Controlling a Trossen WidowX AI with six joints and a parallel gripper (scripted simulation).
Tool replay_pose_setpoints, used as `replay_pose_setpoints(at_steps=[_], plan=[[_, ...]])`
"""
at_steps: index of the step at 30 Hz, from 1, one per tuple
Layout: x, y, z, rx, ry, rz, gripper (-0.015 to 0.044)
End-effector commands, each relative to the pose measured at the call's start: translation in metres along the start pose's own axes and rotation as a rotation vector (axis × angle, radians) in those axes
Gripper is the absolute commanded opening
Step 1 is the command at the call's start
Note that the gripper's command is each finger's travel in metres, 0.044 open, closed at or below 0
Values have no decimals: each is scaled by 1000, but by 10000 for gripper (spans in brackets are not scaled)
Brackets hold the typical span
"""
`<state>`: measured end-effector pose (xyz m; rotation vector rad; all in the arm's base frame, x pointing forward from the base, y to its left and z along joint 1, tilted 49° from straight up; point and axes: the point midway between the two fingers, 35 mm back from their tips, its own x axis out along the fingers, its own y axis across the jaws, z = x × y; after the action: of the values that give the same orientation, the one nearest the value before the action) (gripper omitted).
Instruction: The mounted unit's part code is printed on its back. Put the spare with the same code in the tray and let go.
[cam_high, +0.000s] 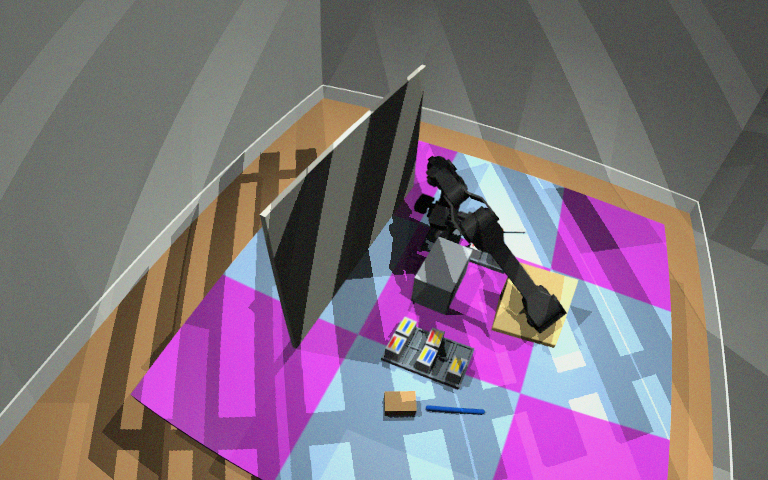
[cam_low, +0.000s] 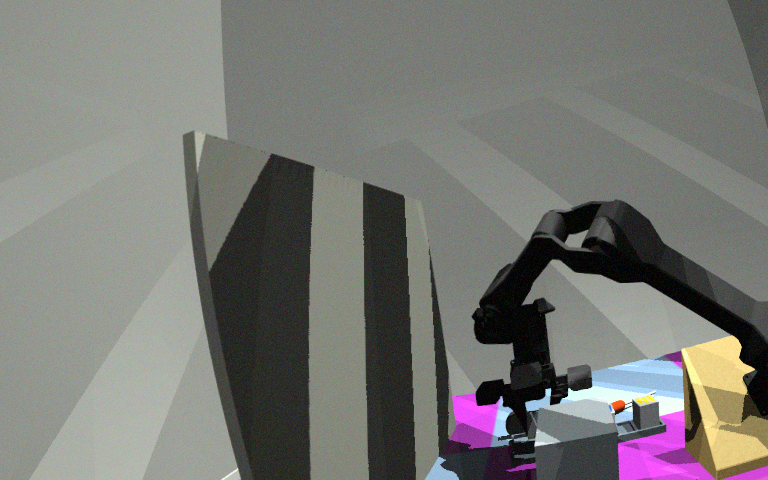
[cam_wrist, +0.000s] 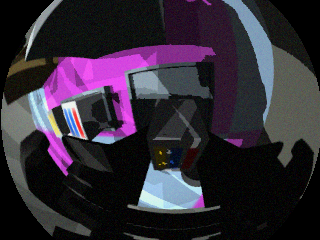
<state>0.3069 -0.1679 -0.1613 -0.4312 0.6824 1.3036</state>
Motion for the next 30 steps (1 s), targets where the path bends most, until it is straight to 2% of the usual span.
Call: replay_pose_setpoints(at_steps=[1,17,19,25,30], plan=[[0,0,0,0,0,0,26],[0,0,0,0,0,0,440],[-10,-1,-1,1,1,0,440],[-97,0,-2,11,-1,0,440],[-107,2,-1,12,-2,0,440]])
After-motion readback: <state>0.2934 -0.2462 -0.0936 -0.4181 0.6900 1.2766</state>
